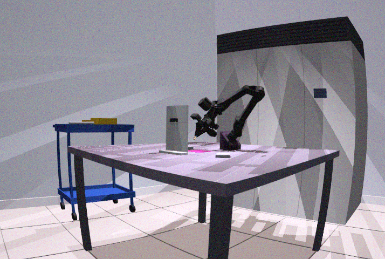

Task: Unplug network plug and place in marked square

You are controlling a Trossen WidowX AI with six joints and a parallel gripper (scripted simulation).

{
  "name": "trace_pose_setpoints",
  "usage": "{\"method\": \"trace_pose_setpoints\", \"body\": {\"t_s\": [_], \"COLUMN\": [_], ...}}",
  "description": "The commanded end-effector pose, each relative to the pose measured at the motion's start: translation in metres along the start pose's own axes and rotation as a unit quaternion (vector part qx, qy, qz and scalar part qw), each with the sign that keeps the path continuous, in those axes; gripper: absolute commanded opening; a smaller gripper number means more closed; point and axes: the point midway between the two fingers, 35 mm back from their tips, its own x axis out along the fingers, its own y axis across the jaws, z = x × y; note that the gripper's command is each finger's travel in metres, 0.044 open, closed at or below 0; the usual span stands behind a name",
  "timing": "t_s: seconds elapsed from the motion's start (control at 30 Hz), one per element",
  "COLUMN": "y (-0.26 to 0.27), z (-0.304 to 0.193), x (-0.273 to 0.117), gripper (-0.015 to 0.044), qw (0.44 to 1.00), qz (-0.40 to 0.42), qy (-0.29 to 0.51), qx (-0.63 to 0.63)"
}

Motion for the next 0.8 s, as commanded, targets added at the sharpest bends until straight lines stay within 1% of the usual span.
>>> {"method": "trace_pose_setpoints", "body": {"t_s": [0.0,0.13,0.77], "y": [0.004,0.008,0.019], "z": [0.005,0.008,0.007], "x": [-0.003,-0.004,0.013], "gripper": [0.0000,0.0000,0.0000], "qw": [1.000,0.999,0.999], "qz": [0.019,0.033,0.034], "qy": [-0.015,-0.026,-0.024], "qx": [-0.002,-0.001,-0.001]}}
